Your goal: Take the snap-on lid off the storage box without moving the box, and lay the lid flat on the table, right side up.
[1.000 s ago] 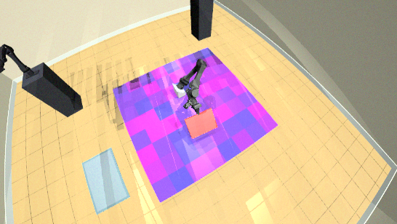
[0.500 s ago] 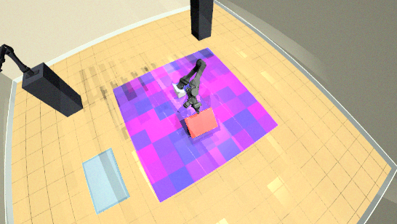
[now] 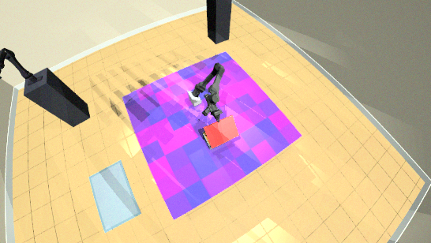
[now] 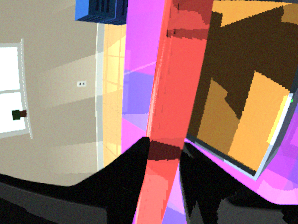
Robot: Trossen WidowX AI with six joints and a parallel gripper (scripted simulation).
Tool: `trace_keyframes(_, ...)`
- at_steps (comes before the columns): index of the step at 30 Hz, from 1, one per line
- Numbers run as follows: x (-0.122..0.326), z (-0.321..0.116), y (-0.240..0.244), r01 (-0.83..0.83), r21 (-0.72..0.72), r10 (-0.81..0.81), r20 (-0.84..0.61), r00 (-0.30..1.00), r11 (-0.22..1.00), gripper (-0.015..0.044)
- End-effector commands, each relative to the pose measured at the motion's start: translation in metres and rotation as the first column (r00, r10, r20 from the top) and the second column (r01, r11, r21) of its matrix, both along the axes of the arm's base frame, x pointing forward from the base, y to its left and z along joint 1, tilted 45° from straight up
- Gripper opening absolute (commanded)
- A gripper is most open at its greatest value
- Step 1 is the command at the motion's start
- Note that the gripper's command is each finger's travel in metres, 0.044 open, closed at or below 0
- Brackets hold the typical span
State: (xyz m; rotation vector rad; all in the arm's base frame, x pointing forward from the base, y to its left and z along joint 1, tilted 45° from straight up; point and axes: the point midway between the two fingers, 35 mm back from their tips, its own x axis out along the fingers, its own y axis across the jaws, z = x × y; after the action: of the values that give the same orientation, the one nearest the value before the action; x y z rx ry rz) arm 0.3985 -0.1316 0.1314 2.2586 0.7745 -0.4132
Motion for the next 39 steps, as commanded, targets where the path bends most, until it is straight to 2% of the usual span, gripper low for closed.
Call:
trace_keyframes(1,-0.001,0.009,0.003,0.012,-0.006,-0.012,0.005,1.0,1.0,0.0)
trace_keyframes(39,-0.004,0.062,0.058,0.012,-0.002,-0.012,0.004,1.0,1.0,0.0)
